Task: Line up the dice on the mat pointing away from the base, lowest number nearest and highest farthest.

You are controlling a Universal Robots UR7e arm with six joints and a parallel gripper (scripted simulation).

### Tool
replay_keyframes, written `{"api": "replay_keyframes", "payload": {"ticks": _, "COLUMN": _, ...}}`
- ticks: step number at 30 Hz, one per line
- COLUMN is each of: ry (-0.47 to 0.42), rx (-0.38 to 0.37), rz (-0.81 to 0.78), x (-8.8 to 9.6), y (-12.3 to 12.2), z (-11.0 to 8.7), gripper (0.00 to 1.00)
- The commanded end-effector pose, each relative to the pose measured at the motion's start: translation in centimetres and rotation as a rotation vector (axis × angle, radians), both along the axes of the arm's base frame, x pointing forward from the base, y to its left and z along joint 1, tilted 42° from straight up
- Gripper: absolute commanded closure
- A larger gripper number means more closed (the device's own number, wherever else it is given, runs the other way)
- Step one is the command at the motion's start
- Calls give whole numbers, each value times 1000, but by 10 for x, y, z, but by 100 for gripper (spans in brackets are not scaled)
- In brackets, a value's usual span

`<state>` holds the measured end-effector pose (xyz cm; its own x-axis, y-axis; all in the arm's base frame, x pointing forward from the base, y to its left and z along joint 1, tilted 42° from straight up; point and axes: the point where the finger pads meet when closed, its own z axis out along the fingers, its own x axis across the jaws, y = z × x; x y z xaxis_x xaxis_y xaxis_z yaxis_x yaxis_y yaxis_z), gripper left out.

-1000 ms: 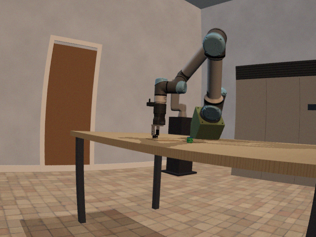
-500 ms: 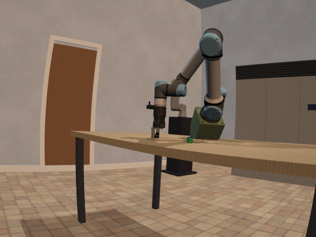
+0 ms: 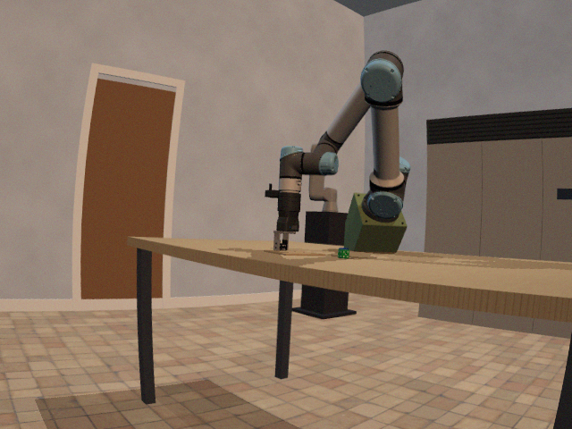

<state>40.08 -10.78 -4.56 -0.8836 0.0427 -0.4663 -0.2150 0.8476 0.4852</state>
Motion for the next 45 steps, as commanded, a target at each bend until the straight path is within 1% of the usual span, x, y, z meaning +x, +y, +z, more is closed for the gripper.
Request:
{"api": "replay_keyframes", "payload": {"ticks": 1, "ry": -1, "rx": -1, "rz": 0, "x": 0, "y": 0, "z": 0, "gripper": 21}}
{"api": "replay_keyframes", "payload": {"ticks": 19, "ry": -1, "rx": -1, "rz": 0, "x": 0, "y": 0, "z": 0, "gripper": 21}}
{"api": "replay_keyframes", "payload": {"ticks": 20, "ry": -1, "rx": -1, "rz": 0, "x": 0, "y": 0, "z": 0, "gripper": 51}}
{"api": "replay_keyframes", "payload": {"ticks": 45, "ry": -1, "rx": -1, "rz": 0, "x": 0, "y": 0, "z": 0, "gripper": 51}}
